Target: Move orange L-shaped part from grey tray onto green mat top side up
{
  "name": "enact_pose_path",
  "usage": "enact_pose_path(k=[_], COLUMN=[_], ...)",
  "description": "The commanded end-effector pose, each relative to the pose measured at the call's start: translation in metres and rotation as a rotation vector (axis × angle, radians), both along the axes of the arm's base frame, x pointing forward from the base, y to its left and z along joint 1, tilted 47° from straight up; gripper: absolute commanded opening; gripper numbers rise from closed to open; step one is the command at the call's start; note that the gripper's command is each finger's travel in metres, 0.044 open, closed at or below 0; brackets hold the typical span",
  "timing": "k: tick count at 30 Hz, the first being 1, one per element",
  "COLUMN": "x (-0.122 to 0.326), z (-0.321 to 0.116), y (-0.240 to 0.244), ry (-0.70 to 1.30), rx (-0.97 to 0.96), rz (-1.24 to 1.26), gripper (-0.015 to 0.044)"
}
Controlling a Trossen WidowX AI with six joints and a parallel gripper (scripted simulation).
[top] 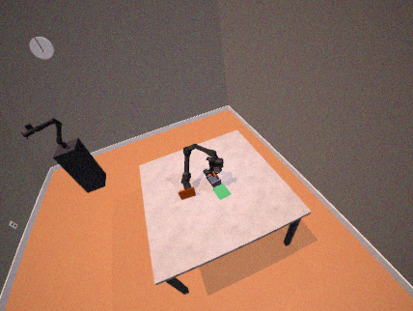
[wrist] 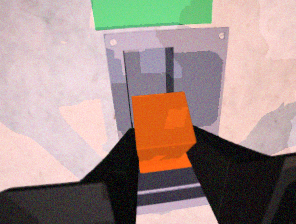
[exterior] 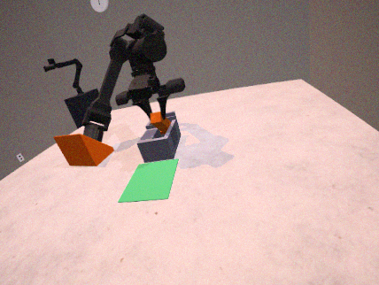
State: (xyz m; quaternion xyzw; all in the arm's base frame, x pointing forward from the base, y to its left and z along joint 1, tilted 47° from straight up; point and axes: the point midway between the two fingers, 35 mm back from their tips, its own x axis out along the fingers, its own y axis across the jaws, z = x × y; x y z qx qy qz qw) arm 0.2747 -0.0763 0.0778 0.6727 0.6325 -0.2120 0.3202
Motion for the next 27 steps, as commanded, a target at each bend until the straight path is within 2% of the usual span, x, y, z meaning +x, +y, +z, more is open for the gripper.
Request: enact_pose_path(k=[1, 27], x=[-0.001, -0.006], z=[0.006, 0.034], y=[-0.005, -0.034], ry=[-0.001, -0.004], rx=[0.006, -0.002], rz=[0.0, -0.009], gripper=[0.0, 0.0])
